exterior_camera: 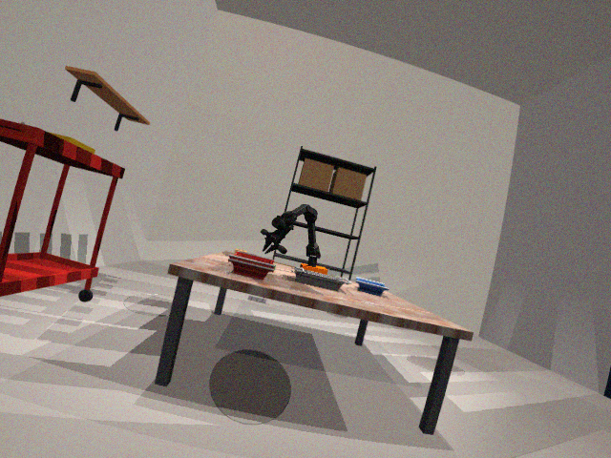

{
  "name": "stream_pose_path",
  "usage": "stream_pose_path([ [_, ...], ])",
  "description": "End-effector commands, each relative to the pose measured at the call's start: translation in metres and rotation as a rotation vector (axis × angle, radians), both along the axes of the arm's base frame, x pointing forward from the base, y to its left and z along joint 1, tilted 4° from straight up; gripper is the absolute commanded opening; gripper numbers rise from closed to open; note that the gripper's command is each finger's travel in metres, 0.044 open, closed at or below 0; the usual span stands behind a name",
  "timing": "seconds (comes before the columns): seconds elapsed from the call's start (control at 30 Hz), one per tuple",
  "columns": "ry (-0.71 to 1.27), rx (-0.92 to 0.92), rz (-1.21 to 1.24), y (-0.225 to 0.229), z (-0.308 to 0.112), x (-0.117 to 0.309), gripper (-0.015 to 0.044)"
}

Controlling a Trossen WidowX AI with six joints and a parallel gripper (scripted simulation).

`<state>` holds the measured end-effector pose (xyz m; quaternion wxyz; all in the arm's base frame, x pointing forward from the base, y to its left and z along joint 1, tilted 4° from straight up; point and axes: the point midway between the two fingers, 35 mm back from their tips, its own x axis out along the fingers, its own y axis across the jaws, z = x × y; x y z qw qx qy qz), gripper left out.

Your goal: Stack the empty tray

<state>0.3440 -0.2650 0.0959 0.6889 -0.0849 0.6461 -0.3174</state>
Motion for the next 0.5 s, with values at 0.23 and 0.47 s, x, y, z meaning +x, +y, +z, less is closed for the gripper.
stream_pose_path([
  [0.23,-0.084,0.212,0.177,0.176,-0.019,0.075,0.0086],
  [0.47,-0.079,0.342,0.27,0.296,-0.025,0.08,0.0086],
])
